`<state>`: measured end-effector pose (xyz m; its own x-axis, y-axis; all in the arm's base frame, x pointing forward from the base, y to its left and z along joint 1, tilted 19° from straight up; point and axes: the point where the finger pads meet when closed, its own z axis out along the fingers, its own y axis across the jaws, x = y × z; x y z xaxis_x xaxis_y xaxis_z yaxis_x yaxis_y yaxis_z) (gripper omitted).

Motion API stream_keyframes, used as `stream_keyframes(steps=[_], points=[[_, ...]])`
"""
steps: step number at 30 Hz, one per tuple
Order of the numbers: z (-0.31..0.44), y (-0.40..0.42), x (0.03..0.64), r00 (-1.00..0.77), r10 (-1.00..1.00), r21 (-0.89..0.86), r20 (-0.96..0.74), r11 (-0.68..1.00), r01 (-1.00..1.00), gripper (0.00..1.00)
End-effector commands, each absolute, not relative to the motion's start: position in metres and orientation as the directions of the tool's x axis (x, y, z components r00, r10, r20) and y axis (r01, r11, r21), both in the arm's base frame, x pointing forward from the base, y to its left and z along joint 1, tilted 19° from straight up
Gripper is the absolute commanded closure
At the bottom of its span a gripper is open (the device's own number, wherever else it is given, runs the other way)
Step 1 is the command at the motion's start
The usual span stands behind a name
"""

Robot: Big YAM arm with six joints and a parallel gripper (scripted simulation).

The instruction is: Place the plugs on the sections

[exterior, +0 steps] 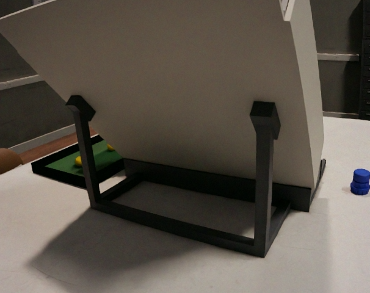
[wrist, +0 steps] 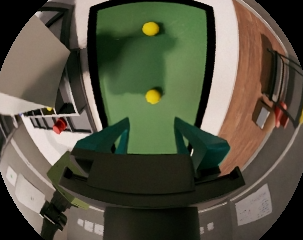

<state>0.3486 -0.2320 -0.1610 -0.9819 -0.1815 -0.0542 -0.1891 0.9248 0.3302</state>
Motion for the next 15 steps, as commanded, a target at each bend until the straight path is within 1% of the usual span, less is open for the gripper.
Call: stream_keyframes(steps=[1,11,15], points=[[-0.185,-0.224,0.355,-0.982,-0.179,0.329,-0.054,0.926,-0.186,0.44],[-0.21,-0.218,0.359,-0.982,-0.179,0.321,-0.06,0.928,-0.189,0.44],[-0.203,-0.225,0.363,-0.982,-0.172,0.306,-0.075,0.934,-0.186,0.44]])
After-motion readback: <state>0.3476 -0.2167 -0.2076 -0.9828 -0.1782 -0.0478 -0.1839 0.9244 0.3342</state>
